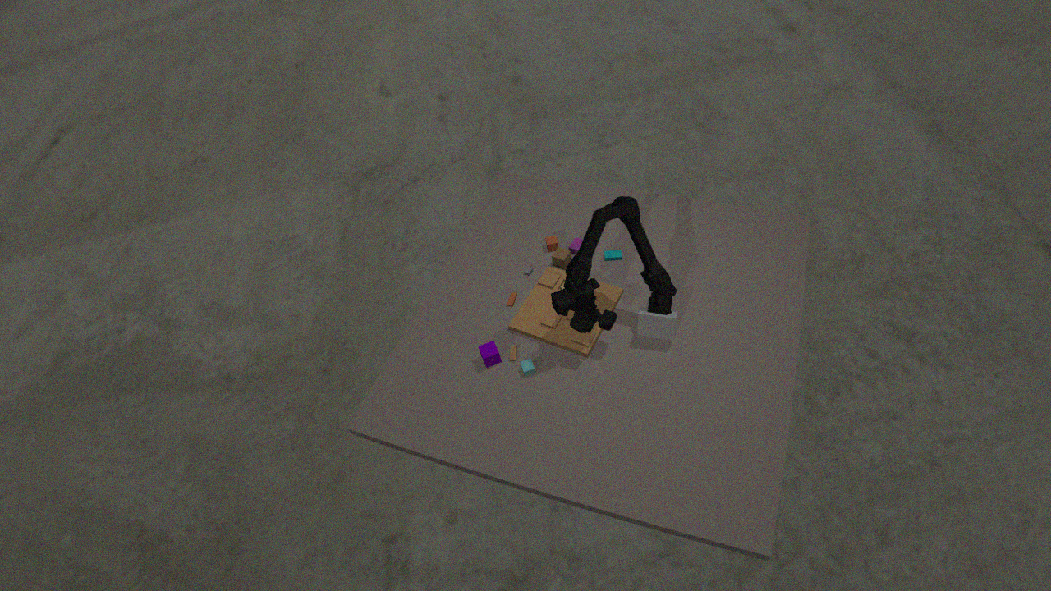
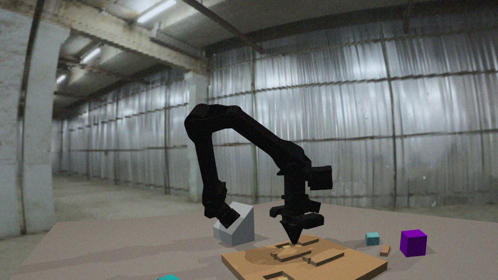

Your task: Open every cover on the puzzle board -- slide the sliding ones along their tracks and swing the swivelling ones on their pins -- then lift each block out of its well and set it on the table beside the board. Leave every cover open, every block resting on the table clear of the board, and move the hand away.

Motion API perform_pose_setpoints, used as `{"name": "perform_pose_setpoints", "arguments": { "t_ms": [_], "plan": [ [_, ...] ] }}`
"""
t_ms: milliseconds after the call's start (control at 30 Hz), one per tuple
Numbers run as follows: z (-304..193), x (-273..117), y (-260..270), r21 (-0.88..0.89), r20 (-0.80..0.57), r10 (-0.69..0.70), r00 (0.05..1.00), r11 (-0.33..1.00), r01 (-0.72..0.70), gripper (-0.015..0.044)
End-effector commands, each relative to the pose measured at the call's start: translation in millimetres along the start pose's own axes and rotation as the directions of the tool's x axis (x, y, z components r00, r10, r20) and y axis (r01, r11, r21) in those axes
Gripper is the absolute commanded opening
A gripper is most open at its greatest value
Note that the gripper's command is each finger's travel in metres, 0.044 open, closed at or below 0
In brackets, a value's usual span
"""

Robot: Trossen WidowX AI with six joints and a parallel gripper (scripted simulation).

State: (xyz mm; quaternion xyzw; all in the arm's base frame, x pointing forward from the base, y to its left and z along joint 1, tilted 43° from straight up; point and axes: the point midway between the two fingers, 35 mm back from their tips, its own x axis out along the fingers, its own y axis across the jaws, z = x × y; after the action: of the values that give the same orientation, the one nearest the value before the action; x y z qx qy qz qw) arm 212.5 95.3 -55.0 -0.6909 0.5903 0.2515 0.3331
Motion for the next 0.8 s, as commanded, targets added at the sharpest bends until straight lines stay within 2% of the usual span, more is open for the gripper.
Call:
{"name": "perform_pose_setpoints", "arguments": {
  "t_ms": [0,767],
  "plan": [
    [7.4,0.4,1.0,0.004,0.004,0.004,1.000,1.000,-0.004,0.0000],
    [15.5,-19.9,0.6,0.004,0.006,0.004,1.000,1.000,-0.004,0.0000]
  ]
}}
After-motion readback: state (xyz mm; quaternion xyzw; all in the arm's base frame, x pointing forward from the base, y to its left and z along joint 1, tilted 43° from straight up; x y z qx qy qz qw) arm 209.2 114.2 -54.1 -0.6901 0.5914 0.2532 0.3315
